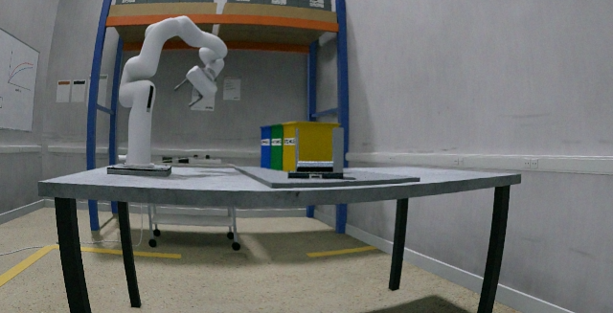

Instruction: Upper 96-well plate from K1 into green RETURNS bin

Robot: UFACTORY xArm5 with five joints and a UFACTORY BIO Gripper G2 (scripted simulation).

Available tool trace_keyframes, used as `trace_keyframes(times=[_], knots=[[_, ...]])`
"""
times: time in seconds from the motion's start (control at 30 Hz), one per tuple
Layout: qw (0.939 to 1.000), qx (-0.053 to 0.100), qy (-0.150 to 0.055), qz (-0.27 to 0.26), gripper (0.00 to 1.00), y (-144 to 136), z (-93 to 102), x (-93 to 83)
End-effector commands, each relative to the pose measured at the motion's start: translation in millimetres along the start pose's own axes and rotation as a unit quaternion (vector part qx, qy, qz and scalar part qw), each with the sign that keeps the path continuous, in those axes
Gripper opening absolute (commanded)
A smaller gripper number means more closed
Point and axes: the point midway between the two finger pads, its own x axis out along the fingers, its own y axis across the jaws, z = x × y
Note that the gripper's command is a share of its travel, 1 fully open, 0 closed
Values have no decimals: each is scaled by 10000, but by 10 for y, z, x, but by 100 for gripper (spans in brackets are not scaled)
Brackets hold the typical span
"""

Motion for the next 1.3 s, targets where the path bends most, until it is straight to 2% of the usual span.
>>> trace_keyframes(times=[0.0,0.23,0.4,0.57,0.6,0.67,0.8,0.97,1.13,1.27], knots=[[9982,-120,-283,-517,37,-163,25,-122],[9977,-138,-318,-591,37,-334,44,-243],[9896,-279,-632,-1260,37,-523,64,-405],[9896,-280,-632,-1260,37,-650,76,-514],[9871,-306,-701,-1408,37,-685,78,-550],[9871,-306,-701,-1408,37,-685,78,-550],[9758,-399,-944,-1932,37,-823,89,-694],[9758,-400,-944,-1932,37,-944,98,-821],[9561,-499,-1253,-2601,37,-1098,104,-1018],[9561,-499,-1253,-2601,37,-1160,105,-1097]])
